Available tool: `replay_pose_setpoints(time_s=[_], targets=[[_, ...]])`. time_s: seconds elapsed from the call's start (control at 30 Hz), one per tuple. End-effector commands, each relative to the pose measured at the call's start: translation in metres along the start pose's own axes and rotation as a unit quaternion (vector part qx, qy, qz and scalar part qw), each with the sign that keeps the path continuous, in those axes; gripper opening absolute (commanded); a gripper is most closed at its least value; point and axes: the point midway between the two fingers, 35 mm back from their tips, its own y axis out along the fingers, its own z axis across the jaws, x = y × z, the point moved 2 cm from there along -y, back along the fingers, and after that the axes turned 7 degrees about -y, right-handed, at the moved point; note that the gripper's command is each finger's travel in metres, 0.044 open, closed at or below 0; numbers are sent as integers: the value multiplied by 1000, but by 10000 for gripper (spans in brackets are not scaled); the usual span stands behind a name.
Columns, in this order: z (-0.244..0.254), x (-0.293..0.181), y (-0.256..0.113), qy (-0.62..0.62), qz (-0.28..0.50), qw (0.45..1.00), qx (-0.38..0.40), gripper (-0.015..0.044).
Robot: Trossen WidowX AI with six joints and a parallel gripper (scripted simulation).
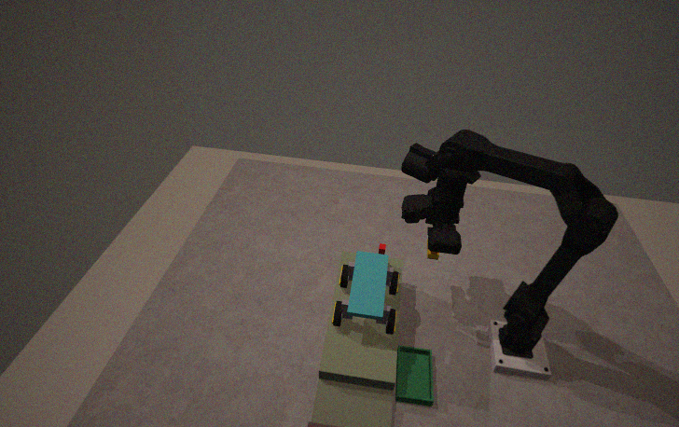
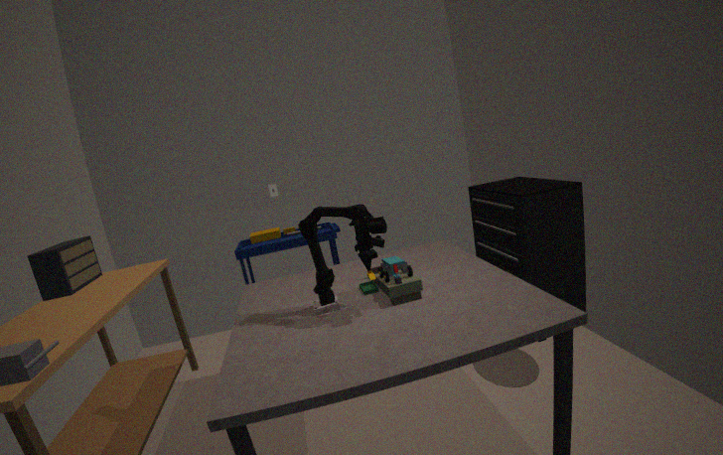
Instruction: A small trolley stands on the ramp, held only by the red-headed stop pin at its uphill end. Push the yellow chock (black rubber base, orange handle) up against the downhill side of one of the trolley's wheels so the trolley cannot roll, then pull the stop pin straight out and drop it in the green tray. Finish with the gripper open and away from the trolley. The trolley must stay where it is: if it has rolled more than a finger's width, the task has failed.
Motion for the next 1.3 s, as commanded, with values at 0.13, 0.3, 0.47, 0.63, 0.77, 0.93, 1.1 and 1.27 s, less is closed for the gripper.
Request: replay_pose_setpoints(time_s=[0.13,0.3,0.47,0.63,0.77,0.93,1.1,1.27], targets=[[31,11,2,0,-1,1000,4,0],[49,18,3,0,-1,1000,5,0],[64,24,3,0,-1,1000,5,0],[80,30,4,0,-2,1000,6,0],[93,34,4,0,-2,1000,6,0],[109,39,5,0,-2,1000,7,0],[125,44,6,0,-2,1000,8,0],[142,49,7,0,-2,1000,8,0]])
